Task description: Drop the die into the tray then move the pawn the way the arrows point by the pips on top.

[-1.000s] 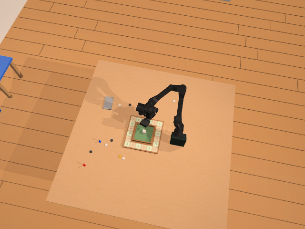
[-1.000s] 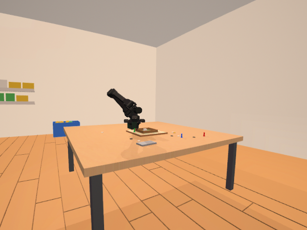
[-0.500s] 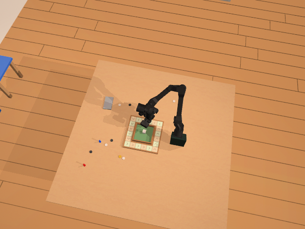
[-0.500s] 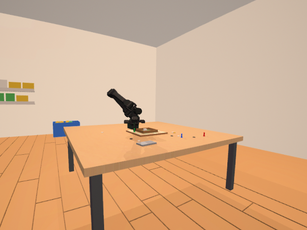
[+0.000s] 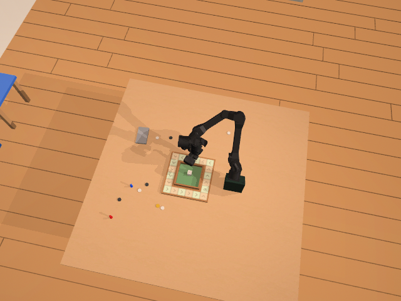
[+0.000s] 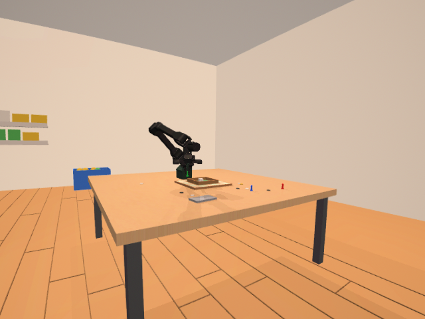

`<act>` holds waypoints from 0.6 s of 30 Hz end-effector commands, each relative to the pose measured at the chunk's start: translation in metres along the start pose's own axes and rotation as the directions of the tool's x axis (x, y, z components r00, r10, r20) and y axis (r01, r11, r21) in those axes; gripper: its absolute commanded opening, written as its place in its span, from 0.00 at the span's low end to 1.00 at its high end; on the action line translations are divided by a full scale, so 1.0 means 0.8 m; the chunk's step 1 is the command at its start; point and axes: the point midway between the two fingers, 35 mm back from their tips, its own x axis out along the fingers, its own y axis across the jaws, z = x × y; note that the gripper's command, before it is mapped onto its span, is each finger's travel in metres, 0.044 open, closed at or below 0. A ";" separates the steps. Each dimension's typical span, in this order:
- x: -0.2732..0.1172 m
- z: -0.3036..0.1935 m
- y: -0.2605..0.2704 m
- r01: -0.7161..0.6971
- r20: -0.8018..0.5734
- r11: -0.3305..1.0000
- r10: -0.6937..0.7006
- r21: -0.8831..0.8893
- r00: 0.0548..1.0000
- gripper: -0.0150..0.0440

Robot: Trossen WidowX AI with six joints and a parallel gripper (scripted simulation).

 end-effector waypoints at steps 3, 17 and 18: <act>-0.048 0.000 0.001 -0.010 0.006 1.000 0.010 0.012 1.000 0.25; -0.101 -0.006 -0.003 0.006 0.006 1.000 -0.006 0.011 1.000 0.25; -0.100 -0.002 0.000 0.006 0.006 1.000 -0.006 0.012 1.000 0.25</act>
